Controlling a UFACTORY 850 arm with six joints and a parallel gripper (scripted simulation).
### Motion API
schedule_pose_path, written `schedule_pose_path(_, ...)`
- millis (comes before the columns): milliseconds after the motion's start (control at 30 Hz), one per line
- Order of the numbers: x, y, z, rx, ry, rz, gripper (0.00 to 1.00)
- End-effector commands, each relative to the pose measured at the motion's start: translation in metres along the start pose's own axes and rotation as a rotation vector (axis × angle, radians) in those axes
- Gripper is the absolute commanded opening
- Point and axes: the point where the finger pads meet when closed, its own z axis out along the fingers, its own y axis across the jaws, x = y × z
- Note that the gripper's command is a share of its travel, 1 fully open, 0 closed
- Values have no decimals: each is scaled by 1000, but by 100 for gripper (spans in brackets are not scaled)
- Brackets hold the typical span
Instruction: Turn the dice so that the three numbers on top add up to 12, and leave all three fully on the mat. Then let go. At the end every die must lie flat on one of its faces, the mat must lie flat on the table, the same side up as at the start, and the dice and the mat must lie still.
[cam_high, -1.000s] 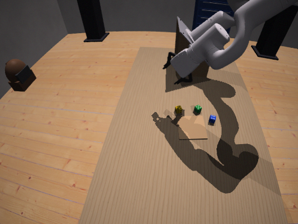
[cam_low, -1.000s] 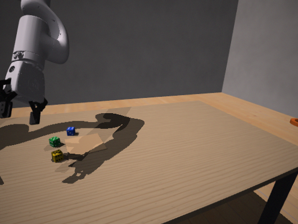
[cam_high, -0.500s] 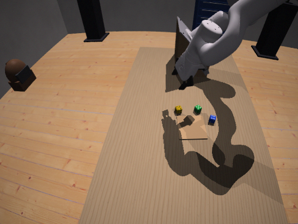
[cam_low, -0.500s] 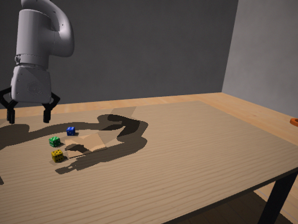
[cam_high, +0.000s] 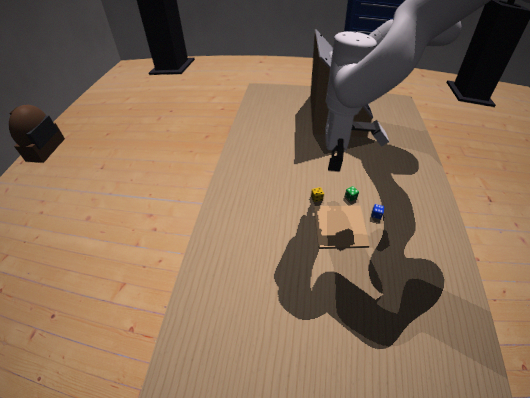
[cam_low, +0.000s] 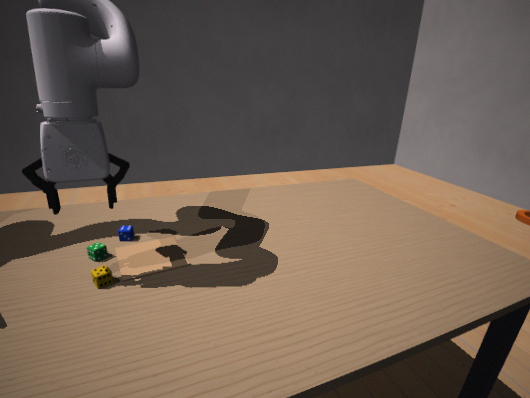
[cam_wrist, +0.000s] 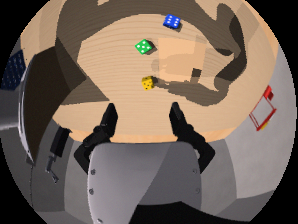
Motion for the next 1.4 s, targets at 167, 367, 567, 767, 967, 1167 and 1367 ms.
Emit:
schedule_pose_path(167,3,4,0,-13,22,33,100)
schedule_pose_path(367,3,4,0,-13,22,33,100)
schedule_pose_path(567,3,4,6,-13,22,33,100)
schedule_pose_path(767,4,5,41,-13,22,33,100)
schedule_pose_path(967,4,6,83,-13,22,33,100)
schedule_pose_path(1167,5,7,98,-13,22,33,100)
schedule_pose_path(1367,5,7,99,-13,22,33,100)
